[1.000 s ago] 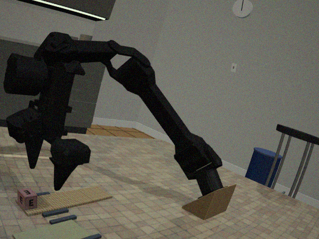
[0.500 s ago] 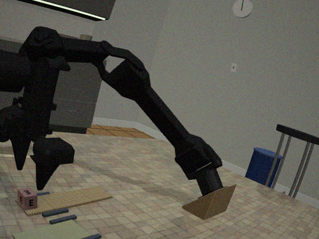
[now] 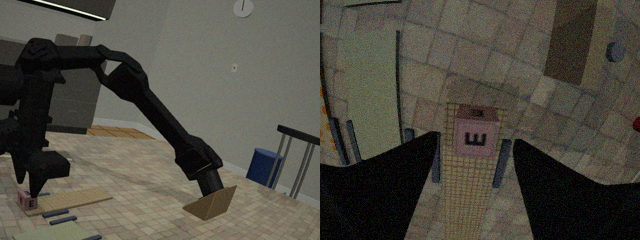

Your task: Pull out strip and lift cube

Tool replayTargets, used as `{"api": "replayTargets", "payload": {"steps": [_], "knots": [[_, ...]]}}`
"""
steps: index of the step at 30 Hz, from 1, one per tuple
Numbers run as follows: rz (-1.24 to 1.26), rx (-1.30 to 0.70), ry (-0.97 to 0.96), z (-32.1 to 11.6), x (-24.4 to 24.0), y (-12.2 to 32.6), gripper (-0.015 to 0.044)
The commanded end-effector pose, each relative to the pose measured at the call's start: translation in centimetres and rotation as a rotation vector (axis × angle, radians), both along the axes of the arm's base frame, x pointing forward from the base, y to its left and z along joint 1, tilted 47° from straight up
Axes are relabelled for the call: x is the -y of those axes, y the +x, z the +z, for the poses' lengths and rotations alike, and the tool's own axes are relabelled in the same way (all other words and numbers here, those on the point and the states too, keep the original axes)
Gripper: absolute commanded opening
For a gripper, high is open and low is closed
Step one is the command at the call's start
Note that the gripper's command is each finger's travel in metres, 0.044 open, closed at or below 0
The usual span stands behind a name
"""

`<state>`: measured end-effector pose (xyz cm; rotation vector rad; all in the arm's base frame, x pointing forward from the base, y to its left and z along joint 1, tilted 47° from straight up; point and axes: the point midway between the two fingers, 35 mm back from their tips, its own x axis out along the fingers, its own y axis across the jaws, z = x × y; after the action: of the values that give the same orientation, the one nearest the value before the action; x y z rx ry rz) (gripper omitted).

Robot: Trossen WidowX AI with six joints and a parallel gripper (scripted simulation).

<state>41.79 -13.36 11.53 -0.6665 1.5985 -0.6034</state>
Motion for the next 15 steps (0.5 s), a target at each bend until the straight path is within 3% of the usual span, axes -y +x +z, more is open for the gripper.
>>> {"api": "replayTargets", "payload": {"steps": [1,15], "knots": [[0.004,-0.007,0.000,-0.6,0.5,-0.2,0.0250],[0.004,-0.007,-0.002,-2.1,2.2,-0.5,0.0250]]}}
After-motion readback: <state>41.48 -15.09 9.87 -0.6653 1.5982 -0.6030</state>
